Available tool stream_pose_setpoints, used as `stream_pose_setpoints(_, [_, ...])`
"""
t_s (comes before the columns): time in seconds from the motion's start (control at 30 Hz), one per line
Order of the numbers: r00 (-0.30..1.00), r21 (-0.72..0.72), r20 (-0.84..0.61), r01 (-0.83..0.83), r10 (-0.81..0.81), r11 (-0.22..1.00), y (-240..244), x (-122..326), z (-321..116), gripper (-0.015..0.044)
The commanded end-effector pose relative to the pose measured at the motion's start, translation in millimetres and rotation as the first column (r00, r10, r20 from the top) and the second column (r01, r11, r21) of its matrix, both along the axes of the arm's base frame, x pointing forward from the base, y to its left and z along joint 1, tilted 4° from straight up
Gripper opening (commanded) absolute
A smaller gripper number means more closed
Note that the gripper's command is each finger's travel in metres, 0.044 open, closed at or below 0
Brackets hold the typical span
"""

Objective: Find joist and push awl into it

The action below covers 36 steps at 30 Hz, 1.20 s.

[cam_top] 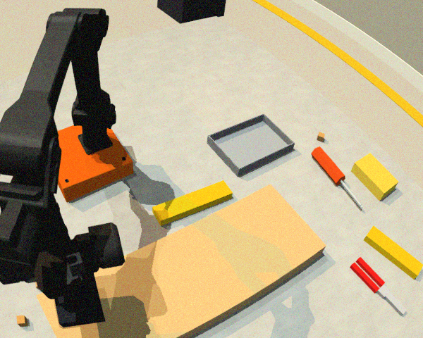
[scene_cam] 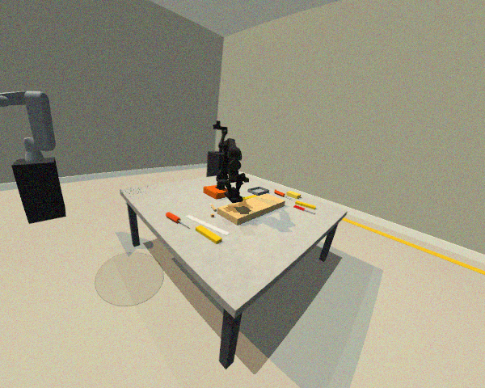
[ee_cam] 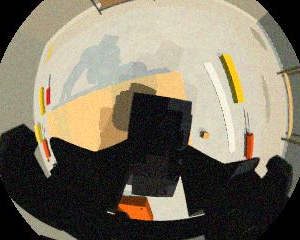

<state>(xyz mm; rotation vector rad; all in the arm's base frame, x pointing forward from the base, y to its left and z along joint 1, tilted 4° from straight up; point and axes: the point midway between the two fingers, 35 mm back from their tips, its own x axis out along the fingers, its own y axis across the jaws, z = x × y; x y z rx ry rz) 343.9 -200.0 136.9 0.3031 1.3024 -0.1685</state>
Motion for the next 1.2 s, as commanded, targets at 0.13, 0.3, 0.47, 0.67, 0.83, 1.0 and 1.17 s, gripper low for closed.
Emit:
stream_pose_setpoints(0.13, [0.961, -0.099, 0.067, -0.261, 0.269, 0.960, -9, 17, 9, 0.0000])
stream_pose_setpoints(0.3, [0.953, -0.110, 0.070, -0.288, 0.296, 0.951, -10, 19, 8, 0.0000])
stream_pose_setpoints(0.47, [0.953, -0.110, 0.070, -0.288, 0.296, 0.951, -10, 20, 2, 0.0000])
stream_pose_setpoints(0.67, [0.953, -0.110, 0.070, -0.288, 0.296, 0.951, -10, 21, -7, 0.0000])
stream_pose_setpoints(0.83, [0.953, -0.110, 0.070, -0.288, 0.296, 0.951, -10, 22, -15, 0.0000])
stream_pose_setpoints(1.0, [0.953, -0.110, 0.070, -0.288, 0.296, 0.951, -10, 22, -22, 0.0000])
stream_pose_setpoints(1.17, [0.953, -0.110, 0.070, -0.288, 0.296, 0.951, -9, 23, -30, 0.0000])
